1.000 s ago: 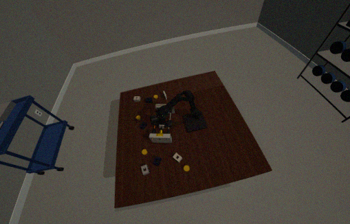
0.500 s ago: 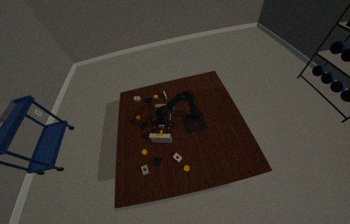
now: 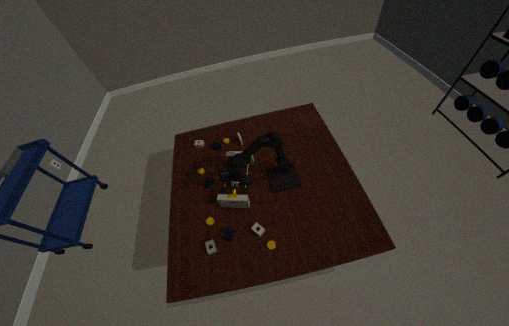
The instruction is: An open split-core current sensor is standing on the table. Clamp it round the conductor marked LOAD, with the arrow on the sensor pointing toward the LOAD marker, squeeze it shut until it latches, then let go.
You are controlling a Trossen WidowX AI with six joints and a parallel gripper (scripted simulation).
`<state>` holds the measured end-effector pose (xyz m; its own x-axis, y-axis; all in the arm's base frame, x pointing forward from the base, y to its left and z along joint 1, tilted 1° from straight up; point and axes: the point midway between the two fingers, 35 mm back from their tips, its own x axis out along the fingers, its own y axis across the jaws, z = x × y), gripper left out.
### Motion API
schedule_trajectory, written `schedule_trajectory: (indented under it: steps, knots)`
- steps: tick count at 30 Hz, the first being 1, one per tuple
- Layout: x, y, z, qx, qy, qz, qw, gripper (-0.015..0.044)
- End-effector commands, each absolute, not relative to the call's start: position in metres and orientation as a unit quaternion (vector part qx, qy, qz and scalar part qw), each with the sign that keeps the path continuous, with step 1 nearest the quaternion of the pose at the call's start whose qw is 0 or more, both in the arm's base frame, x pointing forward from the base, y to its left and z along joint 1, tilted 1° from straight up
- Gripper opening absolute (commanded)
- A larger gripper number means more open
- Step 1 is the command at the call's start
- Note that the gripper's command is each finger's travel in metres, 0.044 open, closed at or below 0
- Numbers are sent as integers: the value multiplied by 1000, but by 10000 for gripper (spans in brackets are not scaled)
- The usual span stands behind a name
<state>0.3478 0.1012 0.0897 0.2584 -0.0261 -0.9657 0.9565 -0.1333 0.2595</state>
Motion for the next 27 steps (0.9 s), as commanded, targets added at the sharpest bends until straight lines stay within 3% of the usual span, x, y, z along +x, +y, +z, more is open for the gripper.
schedule_trajectory:
  steps: [1,27]
  knots:
    - [350,101,93,596,389,-463,529,0]
    - [348,101,90,592,393,-465,528,0]
